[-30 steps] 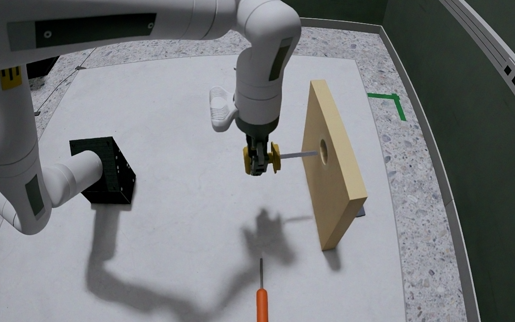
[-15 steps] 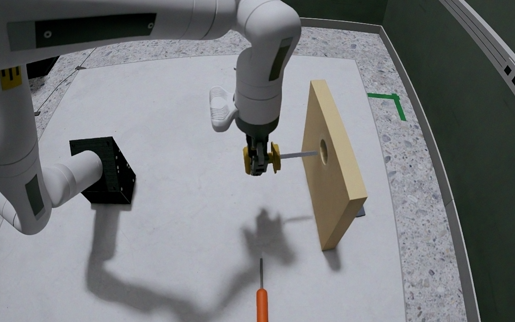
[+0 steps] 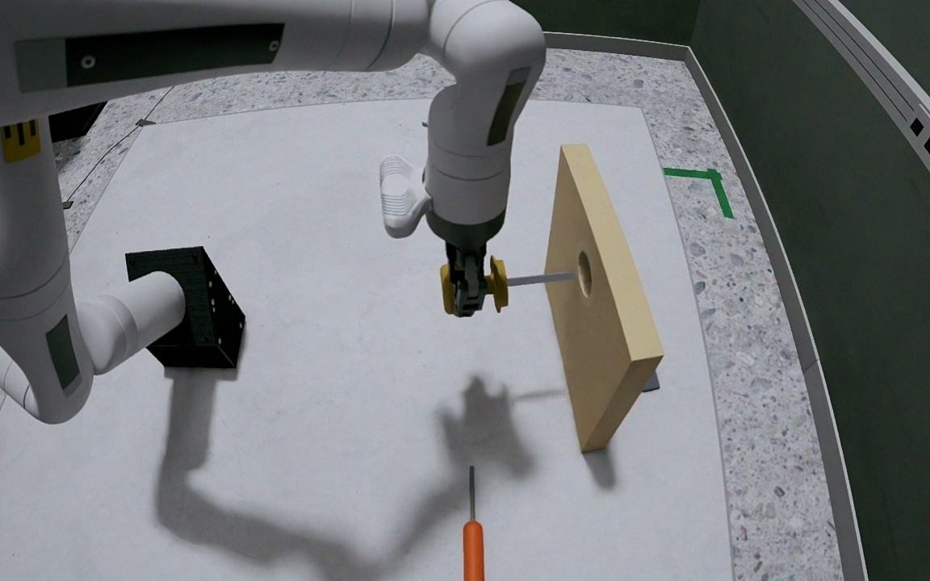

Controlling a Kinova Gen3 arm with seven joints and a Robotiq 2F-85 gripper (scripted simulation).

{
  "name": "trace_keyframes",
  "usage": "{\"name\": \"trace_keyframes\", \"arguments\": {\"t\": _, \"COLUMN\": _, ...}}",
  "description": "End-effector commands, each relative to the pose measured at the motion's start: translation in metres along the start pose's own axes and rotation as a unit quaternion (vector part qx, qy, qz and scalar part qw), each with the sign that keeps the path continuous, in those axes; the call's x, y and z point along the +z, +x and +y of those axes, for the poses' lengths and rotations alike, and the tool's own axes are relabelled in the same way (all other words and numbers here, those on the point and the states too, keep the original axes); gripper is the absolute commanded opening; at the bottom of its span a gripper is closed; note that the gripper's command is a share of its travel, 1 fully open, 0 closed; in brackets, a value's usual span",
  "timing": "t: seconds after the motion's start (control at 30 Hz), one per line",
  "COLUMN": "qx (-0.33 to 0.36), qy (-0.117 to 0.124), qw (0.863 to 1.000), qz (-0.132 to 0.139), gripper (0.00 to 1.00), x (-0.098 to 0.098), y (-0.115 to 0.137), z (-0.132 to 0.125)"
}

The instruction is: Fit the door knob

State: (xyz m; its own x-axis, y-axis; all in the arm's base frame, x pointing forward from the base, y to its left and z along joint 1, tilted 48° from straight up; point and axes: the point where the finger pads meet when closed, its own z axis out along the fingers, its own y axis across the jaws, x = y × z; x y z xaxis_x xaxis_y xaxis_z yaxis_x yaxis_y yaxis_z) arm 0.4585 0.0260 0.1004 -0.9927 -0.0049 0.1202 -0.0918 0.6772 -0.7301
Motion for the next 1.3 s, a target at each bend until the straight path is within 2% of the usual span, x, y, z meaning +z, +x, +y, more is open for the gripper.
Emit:
{"name": "trace_keyframes", "arguments": {"t": 0.0, "qx": 0.0, "qy": 0.0, "qw": 1.0, "qz": -0.001, "gripper": 0.63, "x": -0.0007, "y": -0.0024, "z": 0.0002}}
{"name": "trace_keyframes", "arguments": {"t": 1.27, "qx": 0.0, "qy": 0.0, "qw": 1.0, "qz": -0.001, "gripper": 0.63, "x": -0.0011, "y": -0.009, "z": 0.0001}}
